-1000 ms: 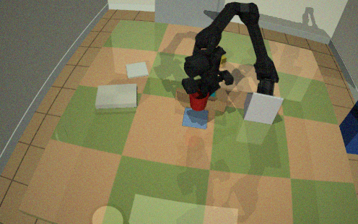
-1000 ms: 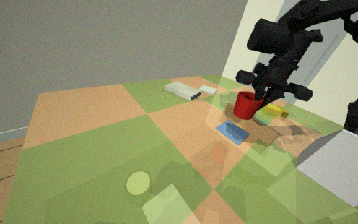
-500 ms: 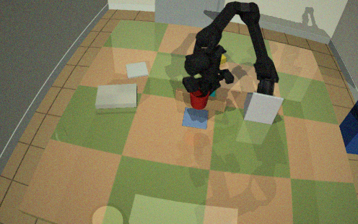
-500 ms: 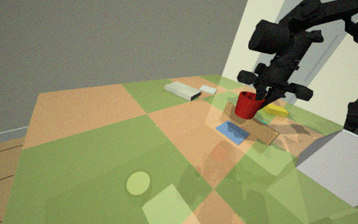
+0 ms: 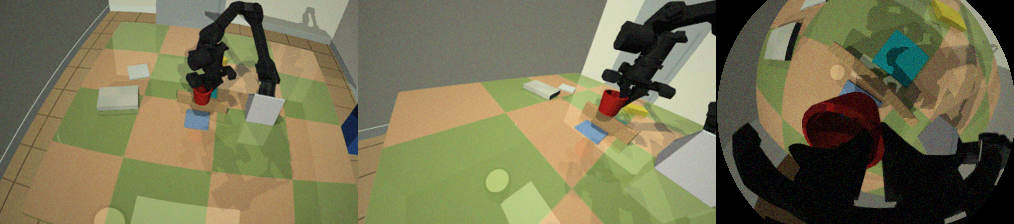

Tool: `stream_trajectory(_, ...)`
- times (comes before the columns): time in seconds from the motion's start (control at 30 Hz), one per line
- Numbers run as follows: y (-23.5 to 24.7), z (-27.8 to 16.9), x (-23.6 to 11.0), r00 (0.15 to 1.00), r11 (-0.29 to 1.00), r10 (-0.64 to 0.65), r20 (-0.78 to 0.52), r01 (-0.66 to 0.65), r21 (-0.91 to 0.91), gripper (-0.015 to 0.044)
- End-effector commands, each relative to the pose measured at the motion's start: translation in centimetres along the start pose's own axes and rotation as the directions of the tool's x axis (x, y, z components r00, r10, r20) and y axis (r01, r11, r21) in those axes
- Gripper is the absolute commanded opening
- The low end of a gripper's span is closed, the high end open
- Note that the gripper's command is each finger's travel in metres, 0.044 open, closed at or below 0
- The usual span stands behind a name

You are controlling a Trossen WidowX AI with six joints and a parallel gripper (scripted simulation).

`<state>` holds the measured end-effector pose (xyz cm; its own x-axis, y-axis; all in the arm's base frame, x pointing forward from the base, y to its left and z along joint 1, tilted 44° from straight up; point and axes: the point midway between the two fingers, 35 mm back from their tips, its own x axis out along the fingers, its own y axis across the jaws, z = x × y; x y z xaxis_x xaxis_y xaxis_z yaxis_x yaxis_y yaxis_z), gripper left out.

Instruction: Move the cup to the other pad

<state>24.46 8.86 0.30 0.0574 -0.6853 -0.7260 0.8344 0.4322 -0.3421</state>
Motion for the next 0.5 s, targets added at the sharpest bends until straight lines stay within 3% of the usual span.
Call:
stream_trajectory(0.0,-0.5,0.7,0.0,1.000,1.000,-0.001,0.004,0.001,-0.004,0.0000)
stream_trajectory(0.47,-2.3,3.0,-0.2,1.000,1.000,-0.002,0.004,0.002,-0.004,0.0000)
